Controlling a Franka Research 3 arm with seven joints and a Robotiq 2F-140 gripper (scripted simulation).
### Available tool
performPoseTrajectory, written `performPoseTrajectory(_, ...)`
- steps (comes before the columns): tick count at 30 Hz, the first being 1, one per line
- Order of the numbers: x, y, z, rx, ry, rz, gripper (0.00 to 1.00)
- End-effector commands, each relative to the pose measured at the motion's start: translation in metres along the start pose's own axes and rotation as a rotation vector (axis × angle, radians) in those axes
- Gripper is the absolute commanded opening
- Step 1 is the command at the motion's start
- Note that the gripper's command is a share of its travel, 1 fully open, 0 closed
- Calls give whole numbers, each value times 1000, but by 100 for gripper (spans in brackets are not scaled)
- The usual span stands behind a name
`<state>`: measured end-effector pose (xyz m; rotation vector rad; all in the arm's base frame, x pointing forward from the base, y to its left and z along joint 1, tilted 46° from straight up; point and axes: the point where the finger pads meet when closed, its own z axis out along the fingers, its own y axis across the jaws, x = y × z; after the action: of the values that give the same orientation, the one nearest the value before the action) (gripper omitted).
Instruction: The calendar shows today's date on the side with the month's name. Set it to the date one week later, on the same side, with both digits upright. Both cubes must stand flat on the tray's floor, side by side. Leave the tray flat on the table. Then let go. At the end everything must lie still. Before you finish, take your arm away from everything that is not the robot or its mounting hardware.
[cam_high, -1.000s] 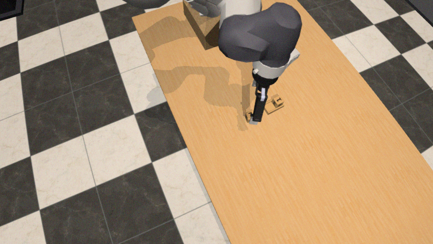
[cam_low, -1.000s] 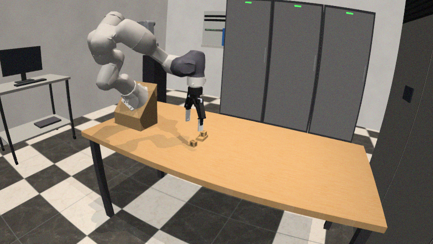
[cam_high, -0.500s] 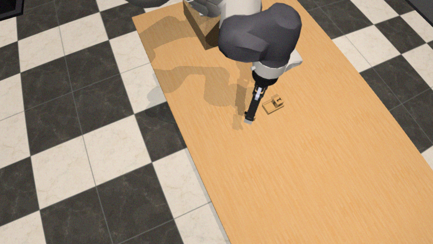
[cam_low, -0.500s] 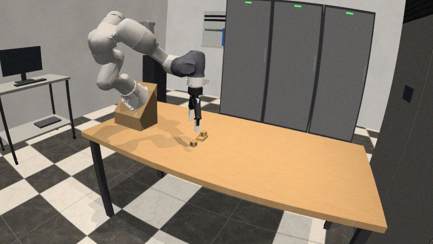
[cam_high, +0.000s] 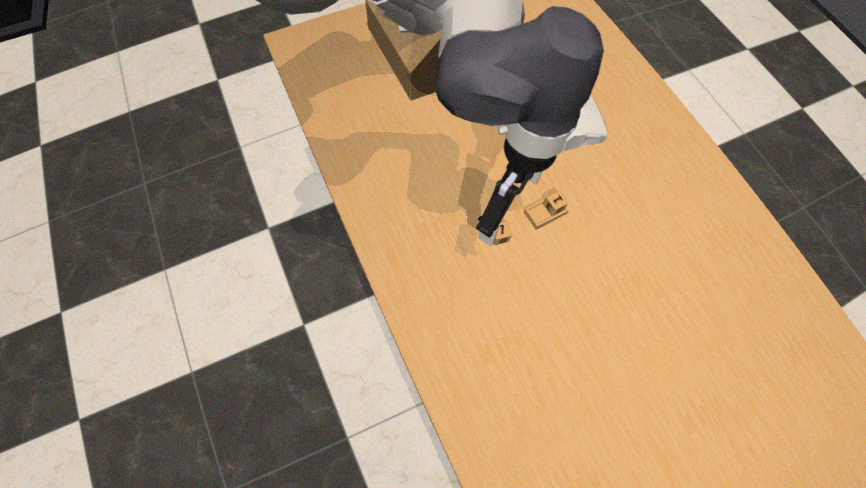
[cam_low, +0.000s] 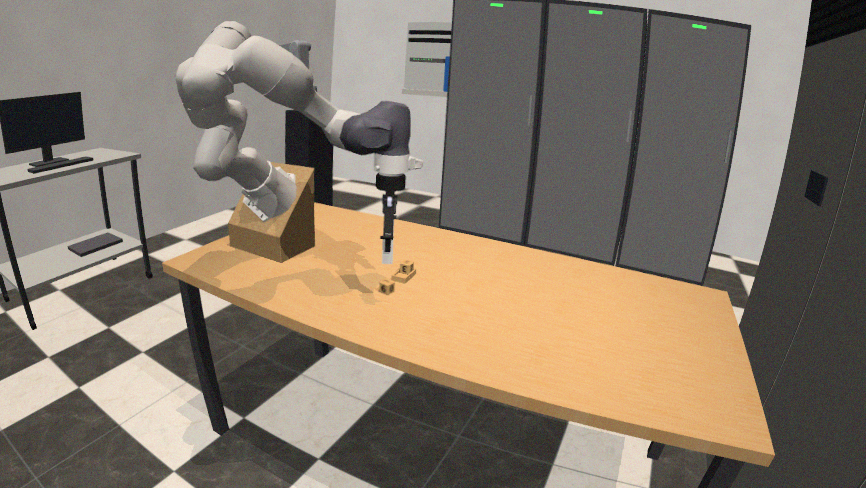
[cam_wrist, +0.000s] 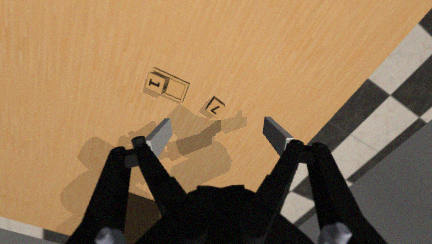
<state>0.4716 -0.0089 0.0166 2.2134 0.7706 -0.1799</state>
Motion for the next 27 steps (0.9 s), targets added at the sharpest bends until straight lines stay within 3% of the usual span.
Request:
performPoseTrajectory(1, 0, -3, 1, -6, 6, 174, 100)
performPoseTrajectory(27, 0, -2, 3, -5, 7, 572, 100)
